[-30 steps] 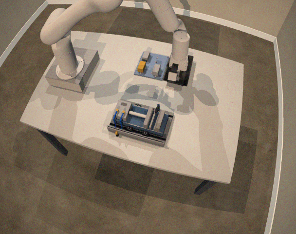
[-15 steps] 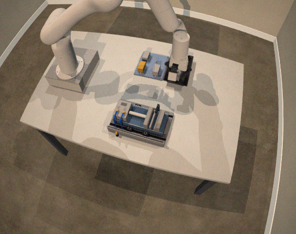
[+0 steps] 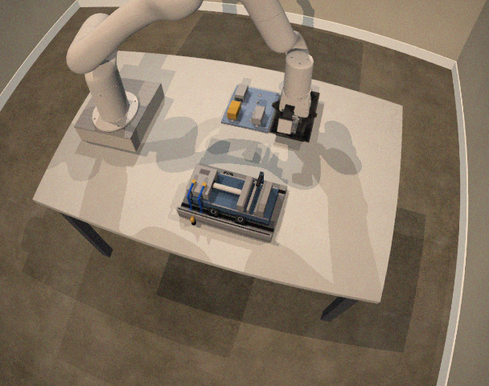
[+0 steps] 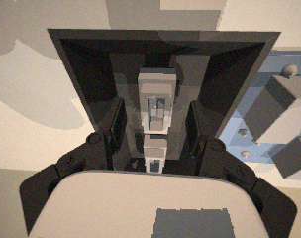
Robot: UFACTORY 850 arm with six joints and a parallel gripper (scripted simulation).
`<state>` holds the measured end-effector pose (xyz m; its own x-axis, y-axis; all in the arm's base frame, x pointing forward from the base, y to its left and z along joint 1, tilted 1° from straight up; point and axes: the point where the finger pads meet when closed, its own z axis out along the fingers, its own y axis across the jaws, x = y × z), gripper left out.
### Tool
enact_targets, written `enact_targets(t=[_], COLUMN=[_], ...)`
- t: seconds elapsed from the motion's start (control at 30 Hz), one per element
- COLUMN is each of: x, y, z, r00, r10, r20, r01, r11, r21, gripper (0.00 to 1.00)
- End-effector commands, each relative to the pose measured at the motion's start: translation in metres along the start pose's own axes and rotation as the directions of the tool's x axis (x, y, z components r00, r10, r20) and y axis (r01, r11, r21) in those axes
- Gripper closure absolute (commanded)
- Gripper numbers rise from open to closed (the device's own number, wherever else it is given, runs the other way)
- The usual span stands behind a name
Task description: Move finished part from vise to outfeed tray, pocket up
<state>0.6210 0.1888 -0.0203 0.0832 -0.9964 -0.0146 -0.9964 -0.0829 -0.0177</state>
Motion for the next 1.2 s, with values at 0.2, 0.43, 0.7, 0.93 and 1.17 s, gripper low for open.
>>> enact_targets(t=[0.2, 0.43, 0.7, 0.93, 1.17], x=[0.0, 0.0, 0.0, 0.0, 0.0], y=[-0.001, -0.001, -0.001, -0.001, -0.001], z=[-0.001, -0.001, -0.005, -0.025, -0.049], r00=[1.0, 1.0, 1.0, 1.0, 1.0], r10=[0.0, 0.0, 0.0, 0.0, 0.0], r20=[0.0, 0.0, 0.0, 0.0, 0.0], r01=[0.0, 0.0, 0.0, 0.0, 0.0], r11=[1.0, 1.0, 1.0, 1.0, 1.0], r21=[0.002, 0.002, 0.002, 0.002, 0.002], gripper=[0.31, 0.31, 0.31, 0.31, 0.31])
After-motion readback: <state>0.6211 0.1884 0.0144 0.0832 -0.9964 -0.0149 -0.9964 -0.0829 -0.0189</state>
